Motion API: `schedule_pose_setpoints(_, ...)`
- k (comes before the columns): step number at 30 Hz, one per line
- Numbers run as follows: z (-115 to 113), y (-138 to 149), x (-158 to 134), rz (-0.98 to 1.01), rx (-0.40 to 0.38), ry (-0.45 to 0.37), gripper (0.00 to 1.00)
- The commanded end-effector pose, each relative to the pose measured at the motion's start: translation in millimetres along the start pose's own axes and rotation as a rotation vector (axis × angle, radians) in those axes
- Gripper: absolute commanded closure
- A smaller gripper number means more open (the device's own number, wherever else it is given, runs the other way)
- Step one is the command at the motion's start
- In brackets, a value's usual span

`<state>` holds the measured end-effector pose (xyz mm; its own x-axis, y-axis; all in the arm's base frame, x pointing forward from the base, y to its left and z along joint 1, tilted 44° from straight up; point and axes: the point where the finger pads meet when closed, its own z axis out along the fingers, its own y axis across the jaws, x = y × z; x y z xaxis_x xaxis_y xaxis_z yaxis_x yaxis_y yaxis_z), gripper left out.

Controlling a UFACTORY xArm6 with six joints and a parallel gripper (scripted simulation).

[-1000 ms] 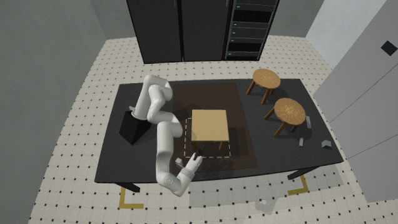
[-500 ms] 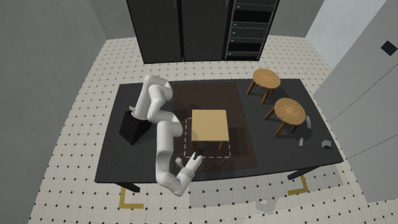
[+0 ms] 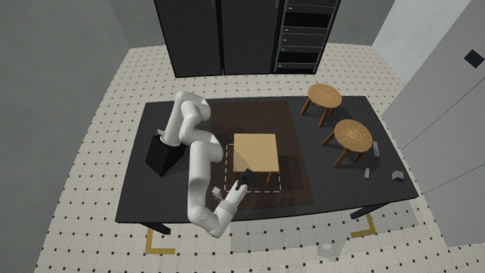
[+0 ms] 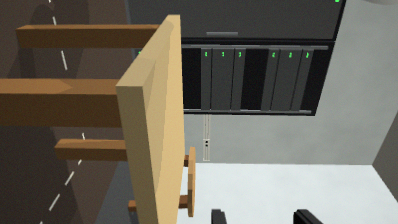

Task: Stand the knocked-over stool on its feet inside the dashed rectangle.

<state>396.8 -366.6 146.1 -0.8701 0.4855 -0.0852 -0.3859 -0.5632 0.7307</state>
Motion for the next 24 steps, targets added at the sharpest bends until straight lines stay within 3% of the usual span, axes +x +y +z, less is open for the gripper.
schedule_pose_setpoints(1,0,13,0,-0.004,0.003,-0.003,0.55)
schedule_pose_setpoints(14,0,18,0,-0.004,0.003,-0.003,0.55)
schedule_pose_setpoints(24,-1,62,-1,-0.004,0.003,-0.003,0.55)
